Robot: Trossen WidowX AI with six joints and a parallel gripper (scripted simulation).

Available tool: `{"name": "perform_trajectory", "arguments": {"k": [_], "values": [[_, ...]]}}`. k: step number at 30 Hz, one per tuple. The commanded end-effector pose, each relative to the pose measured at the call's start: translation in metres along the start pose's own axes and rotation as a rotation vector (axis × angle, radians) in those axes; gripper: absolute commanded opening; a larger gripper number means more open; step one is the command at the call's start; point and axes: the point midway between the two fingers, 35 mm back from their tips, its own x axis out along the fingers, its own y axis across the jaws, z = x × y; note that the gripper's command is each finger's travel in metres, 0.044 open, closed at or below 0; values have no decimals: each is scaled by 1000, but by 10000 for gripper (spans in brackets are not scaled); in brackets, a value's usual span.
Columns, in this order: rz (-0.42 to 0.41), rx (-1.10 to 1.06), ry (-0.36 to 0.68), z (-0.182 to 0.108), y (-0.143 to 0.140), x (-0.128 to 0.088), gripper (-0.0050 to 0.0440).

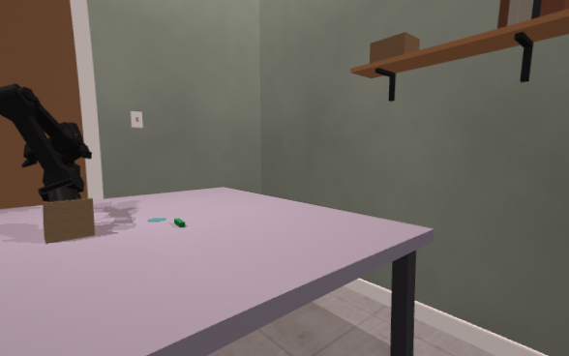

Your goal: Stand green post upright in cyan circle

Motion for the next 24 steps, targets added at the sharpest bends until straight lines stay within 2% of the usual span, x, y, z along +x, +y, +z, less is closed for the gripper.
{"name": "perform_trajectory", "arguments": {"k": [1, 17, 20, 24], "values": [[3, -18, -6, 5, 4, -1, 400], [3, -18, -6, 5, 4, -1, 400], [-44, -29, -1, 5, -12, -2, 328], [-201, -65, 34, -5, -61, -17, 233]]}}
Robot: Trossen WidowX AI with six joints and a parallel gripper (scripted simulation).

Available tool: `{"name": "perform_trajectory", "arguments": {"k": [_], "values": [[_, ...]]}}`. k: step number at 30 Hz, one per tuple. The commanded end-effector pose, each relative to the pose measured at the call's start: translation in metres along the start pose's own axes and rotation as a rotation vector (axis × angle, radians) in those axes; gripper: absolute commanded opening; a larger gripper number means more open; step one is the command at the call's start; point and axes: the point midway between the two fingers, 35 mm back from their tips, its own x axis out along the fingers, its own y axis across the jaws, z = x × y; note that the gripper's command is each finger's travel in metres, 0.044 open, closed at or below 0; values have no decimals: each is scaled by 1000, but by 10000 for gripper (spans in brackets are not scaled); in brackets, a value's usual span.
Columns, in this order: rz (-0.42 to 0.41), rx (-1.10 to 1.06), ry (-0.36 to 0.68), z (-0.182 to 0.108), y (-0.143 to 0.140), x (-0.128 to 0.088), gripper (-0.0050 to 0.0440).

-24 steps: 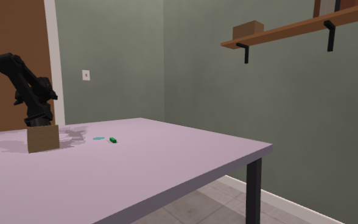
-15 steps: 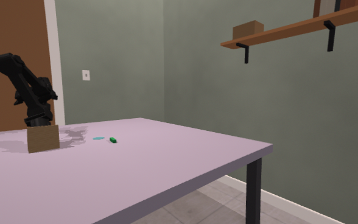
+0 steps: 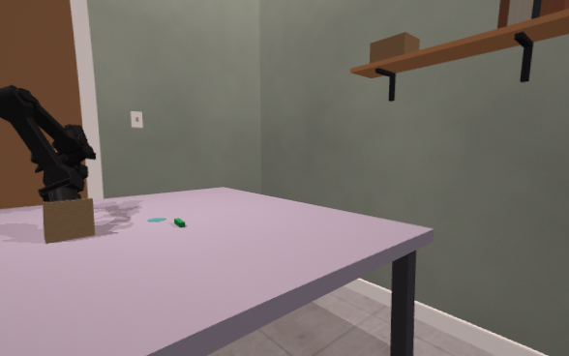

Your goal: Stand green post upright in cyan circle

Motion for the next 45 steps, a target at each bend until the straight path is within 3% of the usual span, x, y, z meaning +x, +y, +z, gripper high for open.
{"name": "perform_trajectory", "arguments": {"k": [1, 8, 11, 17, 23, 25, 27, 33, 40, 42, 45], "values": [[-156, -39, 37, -6, -49, -11, 233], [-437, -97, 160, -37, -135, -60, 233], [-467, -99, 179, -42, -143, -67, 233], [-664, -117, 327, -77, -196, -132, 233], [-808, -99, 496, -118, -226, -206, 233], [-841, -83, 554, -133, -230, -232, 233], [-841, -83, 554, -133, -230, -232, 233], [-897, -14, 718, -181, -228, -308, 233], [-886, 100, 862, -237, -194, -386, 233], [-870, 132, 887, -252, -181, -404, 233], [-857, 142, 899, -259, -173, -413, 233]]}}
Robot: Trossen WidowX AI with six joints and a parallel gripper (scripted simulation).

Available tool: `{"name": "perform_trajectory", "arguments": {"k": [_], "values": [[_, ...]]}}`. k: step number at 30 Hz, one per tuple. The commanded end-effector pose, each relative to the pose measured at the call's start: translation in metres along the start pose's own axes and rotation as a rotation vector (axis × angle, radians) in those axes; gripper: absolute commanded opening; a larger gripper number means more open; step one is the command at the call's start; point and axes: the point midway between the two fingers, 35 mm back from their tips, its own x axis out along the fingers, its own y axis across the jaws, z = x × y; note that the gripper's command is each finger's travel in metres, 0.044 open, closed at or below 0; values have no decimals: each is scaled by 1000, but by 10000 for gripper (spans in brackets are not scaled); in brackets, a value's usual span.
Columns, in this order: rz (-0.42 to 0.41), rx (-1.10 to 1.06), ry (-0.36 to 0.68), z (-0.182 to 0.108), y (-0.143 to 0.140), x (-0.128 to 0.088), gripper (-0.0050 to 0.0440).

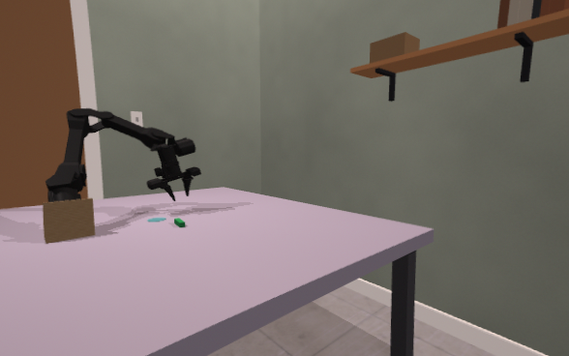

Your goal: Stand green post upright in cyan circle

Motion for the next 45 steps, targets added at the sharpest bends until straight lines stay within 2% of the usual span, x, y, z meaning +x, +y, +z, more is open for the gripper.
{"name": "perform_trajectory", "arguments": {"k": [1, 5, 8, 14, 20, 25, 33, 36, 45], "values": [[44, -29, 54, -36, -11, -8, 233], [118, 1, 86, -92, 1, -22, 233], [169, 10, 80, -123, 13, -31, 233], [245, 10, 32, -163, 37, -46, 233], [252, 8, 28, -165, 39, -44, 233], [259, 25, 16, -164, 53, -10, 233], [259, 25, 16, -164, 54, -2, 233], [259, 25, 16, -164, 58, 12, 233], [259, 25, 16, -164, 63, 27, 233]]}}
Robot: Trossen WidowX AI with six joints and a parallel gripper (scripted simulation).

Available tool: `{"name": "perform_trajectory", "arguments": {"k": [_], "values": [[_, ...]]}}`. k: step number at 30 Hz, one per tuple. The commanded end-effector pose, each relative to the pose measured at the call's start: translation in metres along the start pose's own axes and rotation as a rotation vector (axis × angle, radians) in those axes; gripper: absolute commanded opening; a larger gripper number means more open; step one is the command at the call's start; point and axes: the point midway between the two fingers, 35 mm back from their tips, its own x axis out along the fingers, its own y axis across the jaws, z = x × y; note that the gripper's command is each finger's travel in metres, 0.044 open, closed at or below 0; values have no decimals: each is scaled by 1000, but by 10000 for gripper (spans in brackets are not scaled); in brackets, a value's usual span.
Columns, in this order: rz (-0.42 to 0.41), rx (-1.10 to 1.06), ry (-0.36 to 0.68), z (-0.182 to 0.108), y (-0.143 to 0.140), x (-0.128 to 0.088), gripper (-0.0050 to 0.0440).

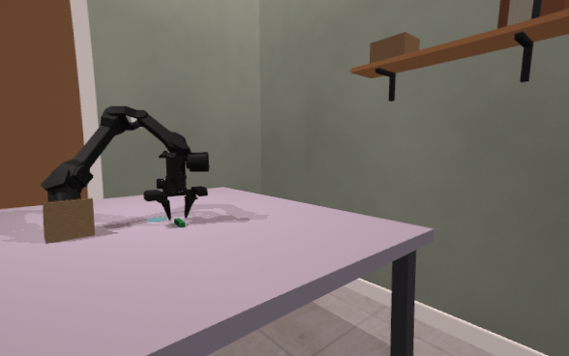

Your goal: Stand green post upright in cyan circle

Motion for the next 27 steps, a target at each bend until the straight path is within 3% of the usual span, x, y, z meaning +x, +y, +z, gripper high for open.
{"name": "perform_trajectory", "arguments": {"k": [1, 11, 15, 27], "values": [[0, 3, -6, 1, 1, 8, 233], [-2, -1, -5, 2, 1, 13, 233], [-12, -10, 3, 2, -3, 9, 137], [-12, -10, 3, 2, -3, 9, 77]]}}
